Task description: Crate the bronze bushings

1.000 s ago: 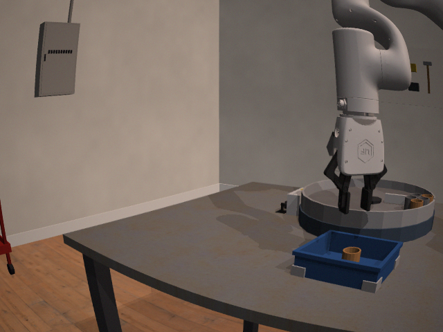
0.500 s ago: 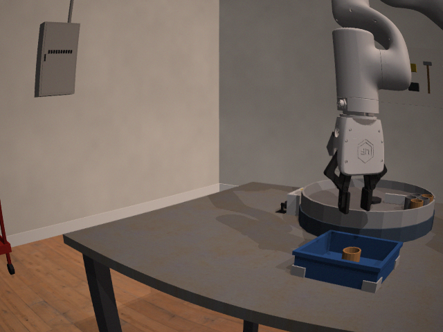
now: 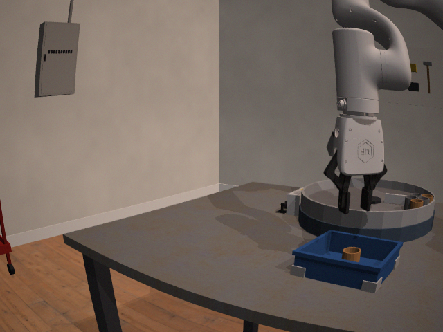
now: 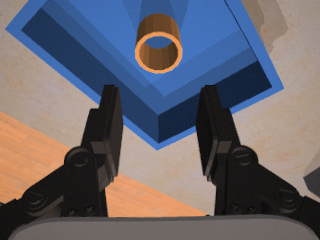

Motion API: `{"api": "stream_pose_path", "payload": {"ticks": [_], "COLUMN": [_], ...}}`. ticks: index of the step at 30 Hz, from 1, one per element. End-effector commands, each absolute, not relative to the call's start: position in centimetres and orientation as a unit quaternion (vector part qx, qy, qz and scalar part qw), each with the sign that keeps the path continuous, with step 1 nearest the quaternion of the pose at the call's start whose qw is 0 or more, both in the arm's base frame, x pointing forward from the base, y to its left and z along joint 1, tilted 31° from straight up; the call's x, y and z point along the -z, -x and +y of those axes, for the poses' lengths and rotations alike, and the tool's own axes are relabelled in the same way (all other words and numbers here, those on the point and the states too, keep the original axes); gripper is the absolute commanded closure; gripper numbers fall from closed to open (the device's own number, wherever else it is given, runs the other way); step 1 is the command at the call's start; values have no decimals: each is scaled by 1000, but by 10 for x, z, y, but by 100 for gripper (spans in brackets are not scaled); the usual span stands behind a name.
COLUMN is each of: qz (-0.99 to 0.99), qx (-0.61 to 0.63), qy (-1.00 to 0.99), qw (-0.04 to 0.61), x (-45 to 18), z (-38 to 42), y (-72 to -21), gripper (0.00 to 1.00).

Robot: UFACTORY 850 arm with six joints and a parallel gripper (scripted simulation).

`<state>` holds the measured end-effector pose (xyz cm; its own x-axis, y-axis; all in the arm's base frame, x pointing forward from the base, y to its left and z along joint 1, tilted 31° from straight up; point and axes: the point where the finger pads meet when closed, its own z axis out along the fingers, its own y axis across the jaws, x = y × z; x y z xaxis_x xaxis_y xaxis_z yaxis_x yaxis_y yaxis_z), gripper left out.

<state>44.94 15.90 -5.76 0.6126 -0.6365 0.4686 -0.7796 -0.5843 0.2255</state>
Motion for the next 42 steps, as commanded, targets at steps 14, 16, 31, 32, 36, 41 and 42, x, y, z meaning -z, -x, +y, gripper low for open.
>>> {"api": "stream_pose_path", "payload": {"ticks": [14, 16, 31, 32, 36, 41, 42], "qz": [-430, -443, -551, -560, -577, -615, -621], "qx": [-177, -179, -206, -208, -212, -220, -221], "qy": [-862, -855, -789, -783, -771, -741, -736], "qw": [203, 201, 175, 173, 168, 157, 156], "x": [47, 42, -4, -8, -16, -33, -36], "z": [141, 132, 36, 28, 12, -24, -30], "y": [-437, -430, -366, -360, -350, -325, -321], "gripper": [53, 53, 53, 53, 53, 53, 53]}}
